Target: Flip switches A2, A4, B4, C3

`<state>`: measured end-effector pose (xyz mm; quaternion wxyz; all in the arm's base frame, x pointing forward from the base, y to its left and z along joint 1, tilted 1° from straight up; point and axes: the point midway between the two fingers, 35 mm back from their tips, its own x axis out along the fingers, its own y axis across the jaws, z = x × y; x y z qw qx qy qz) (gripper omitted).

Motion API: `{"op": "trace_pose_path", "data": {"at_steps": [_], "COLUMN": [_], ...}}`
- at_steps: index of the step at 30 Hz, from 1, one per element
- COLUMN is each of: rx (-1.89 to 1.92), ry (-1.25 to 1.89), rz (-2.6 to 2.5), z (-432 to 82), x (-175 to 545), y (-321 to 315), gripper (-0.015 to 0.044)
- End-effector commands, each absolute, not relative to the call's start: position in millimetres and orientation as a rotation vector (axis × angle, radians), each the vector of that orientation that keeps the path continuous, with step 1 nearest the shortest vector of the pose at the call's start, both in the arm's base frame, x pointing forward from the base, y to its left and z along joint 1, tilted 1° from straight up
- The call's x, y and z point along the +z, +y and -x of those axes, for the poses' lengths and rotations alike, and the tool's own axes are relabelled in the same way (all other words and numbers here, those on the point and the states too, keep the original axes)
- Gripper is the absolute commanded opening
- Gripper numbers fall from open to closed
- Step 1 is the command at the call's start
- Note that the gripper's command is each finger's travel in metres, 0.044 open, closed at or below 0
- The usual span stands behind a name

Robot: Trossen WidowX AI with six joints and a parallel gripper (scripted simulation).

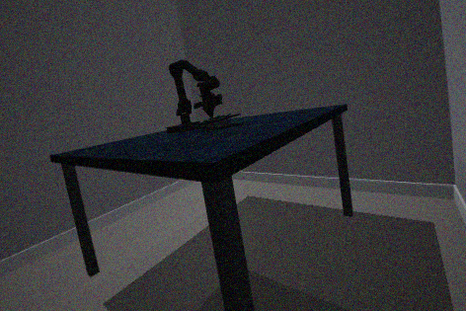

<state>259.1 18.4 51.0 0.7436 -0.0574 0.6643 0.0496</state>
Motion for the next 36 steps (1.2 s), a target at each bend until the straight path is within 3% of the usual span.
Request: {"op": "trace_pose_path", "data": {"at_steps": [1,28,36], "rx": [0.101,0.101,0.102], "ry": [1.452,1.452,1.427], "rz": [0.125,0.125,0.123], "z": [-259.9,-260.4,-250.5], "x": [50.5,46.9,111.0], "y": [17.7,17.7,17.8], "gripper": [0.0000,0.0000,0.0000]}}
